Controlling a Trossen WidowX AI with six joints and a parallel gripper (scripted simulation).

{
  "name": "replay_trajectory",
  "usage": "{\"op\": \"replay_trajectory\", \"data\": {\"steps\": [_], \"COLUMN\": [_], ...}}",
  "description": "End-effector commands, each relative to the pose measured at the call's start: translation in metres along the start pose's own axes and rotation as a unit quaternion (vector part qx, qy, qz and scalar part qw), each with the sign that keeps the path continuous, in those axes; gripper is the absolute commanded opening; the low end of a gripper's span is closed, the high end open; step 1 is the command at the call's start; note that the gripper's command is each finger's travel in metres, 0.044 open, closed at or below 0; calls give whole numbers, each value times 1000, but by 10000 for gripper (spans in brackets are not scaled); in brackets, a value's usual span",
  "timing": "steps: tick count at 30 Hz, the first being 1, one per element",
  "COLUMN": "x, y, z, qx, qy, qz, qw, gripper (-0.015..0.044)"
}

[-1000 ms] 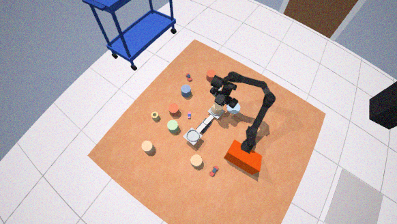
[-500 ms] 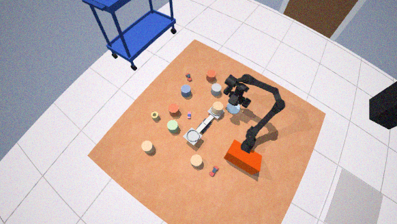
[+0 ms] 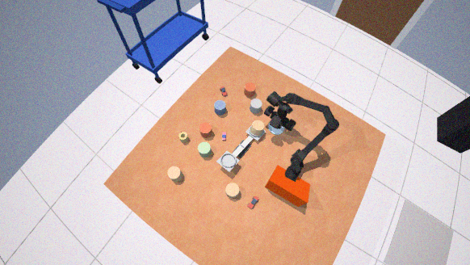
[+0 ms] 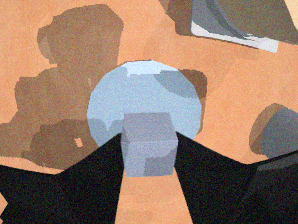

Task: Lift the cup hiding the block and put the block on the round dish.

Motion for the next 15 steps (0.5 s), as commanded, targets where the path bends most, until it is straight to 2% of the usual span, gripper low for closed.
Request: {"op": "replay_trajectory", "data": {"steps": [1,15], "x": [0,0], "y": [-5,-24], "z": [2,2], "qx": [4,4], "qy": [-2,-2], "qz": [0,1], "qw": [1000,1000], "gripper": [0,0]}}
Point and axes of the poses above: the point midway between the two fingers, 35 mm back from their tips, its own y axis back along the fingers, its own z axis across the jaws, x = y × z, the point moved 8 cm from there along y, back along the fingers, and after that the axes turned 14 degrees about y, right-handed, at the moved point
